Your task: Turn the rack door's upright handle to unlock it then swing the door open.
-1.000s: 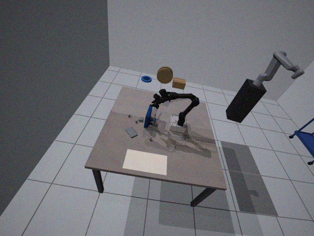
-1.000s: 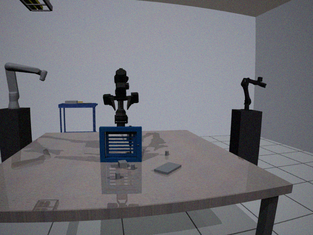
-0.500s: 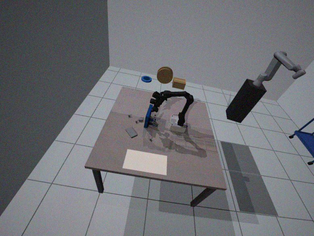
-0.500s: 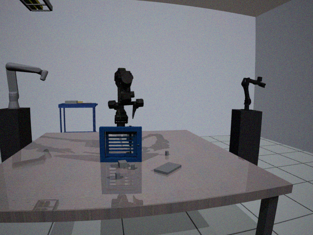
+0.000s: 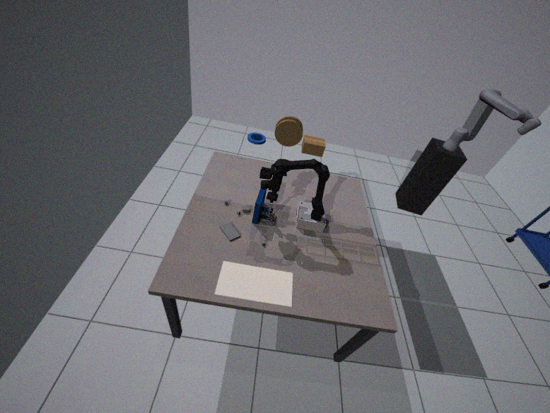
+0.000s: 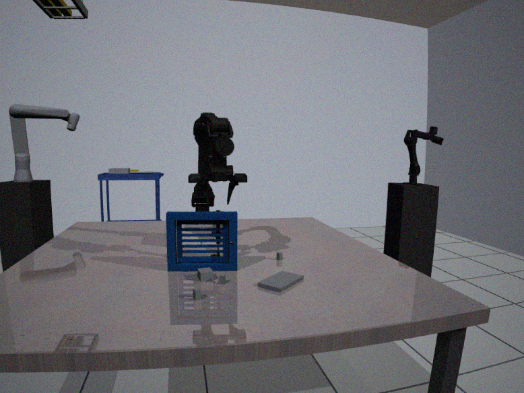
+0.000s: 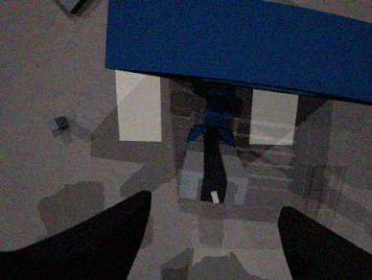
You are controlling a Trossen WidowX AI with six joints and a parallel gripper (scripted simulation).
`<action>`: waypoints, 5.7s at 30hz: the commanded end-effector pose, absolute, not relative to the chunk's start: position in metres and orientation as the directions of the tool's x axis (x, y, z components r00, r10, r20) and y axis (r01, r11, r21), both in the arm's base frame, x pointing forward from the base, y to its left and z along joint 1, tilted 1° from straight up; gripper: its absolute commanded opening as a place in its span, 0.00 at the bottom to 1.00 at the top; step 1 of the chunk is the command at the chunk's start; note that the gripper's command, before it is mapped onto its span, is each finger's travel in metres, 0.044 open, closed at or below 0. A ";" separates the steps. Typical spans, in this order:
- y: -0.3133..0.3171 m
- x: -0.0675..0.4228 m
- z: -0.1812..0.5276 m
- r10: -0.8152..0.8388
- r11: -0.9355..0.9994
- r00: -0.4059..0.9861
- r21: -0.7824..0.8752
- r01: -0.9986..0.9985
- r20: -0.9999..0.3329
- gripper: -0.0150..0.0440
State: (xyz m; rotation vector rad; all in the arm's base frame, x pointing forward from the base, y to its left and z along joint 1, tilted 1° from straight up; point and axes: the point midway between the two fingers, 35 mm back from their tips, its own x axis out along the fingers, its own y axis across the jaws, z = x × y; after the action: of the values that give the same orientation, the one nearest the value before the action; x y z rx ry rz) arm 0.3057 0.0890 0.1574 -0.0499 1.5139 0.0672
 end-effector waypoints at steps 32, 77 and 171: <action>0.090 0.308 0.109 0.002 0.998 0.037 0.000 -0.070 -0.999 0.75; 0.089 0.307 0.088 0.002 0.925 0.036 -0.012 -0.379 -0.999 0.29; 0.089 0.306 0.088 0.002 0.997 0.037 -0.001 -0.083 -0.999 0.75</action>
State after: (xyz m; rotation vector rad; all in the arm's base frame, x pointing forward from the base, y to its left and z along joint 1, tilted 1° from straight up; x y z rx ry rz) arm 0.3065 0.0896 0.0885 -0.1679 1.5276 0.1683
